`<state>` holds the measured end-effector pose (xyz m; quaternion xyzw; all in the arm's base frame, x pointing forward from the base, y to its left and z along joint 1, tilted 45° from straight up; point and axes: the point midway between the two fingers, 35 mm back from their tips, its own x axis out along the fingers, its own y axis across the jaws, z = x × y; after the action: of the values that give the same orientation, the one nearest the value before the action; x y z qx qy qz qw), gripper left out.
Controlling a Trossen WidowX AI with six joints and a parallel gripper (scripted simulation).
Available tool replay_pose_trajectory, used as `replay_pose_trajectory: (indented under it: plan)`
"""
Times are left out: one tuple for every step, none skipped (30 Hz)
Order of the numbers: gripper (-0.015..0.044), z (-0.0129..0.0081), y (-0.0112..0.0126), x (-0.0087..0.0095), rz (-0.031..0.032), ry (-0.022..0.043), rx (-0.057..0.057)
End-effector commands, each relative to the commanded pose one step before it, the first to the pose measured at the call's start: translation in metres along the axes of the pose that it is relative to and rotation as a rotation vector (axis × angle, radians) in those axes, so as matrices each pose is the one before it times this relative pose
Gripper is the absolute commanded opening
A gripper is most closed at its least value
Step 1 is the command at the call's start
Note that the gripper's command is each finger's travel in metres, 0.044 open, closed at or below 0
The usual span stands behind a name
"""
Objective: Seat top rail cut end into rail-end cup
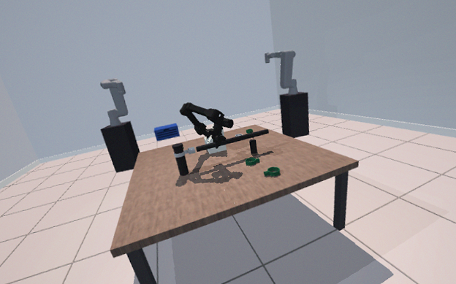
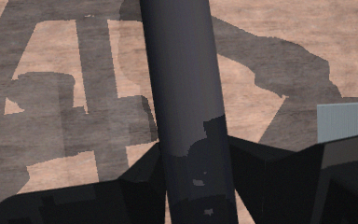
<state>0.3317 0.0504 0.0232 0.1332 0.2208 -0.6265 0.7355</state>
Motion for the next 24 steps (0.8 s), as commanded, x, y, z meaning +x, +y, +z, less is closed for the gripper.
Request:
replay_pose_trajectory:
  plan:
    - [0.0,0.00162,0.0052,-0.00557,0.0122,0.00132,0.0099]
    - [0.0,0.00023,-0.00003,0.00012,-0.00013,-0.00002,-0.0001]
    - [0.0,0.00047,-0.00007,0.00025,-0.00027,-0.00003,-0.0002]
    - [0.0,0.00068,-0.00009,0.00036,-0.00038,-0.00005,-0.0003]
    - [0.0,0.00089,-0.00013,0.00047,-0.0005,-0.00007,-0.0004]
    - [0.0,0.0011,-0.00016,0.00058,-0.00063,-0.00009,-0.0006]
    - [0.0,0.00131,-0.0002,0.0007,-0.00075,-0.00012,-0.0007]
    - [0.0,0.00142,-0.00023,0.00076,-0.00082,-0.00013,-0.0007]
    - [0.0,0.00144,-0.00024,0.00077,-0.00084,-0.00014,-0.0007]
    - [0.0,0.00144,-0.00025,0.00077,-0.00084,-0.00015,-0.0007]
    - [0.0,0.00144,-0.00026,0.00077,-0.00085,-0.00016,-0.0007]
    - [0.0,0.00144,-0.00027,0.00077,-0.00085,-0.00017,-0.0007]
    - [0.0,0.00143,-0.00027,0.00077,-0.00086,-0.00018,-0.0007]
    - [0.0,0.00143,-0.00028,0.00077,-0.00086,-0.00019,-0.0007]
    - [0.0,0.00143,-0.00029,0.00078,-0.00087,-0.0002,-0.0007]
    - [0.0,0.00143,-0.0003,0.00078,-0.00087,-0.0002,-0.0007]
    - [0.0,0.00142,-0.00031,0.00078,-0.00088,-0.00021,-0.0007]
    - [0.0,0.00117,-0.00026,0.00064,-0.00073,-0.00018,-0.0006]
    - [0.0,0.00071,-0.00016,0.00039,-0.00044,-0.00011,-0.0004]
    - [0.0,0.00024,-0.00005,0.00013,-0.00015,-0.00004,-0.0001]
    - [0.0,0.0,0.0,0.0,0.0,0.0,0.0]
    - [0.0,0.0,0.0,0.0,0.0,0.0,0.0]
    - [0.0,0.0,0.0,0.0,0.0,0.0,0.0]
    - [0.0,0.0,0.0,0.0,0.0,0.0,0.0]
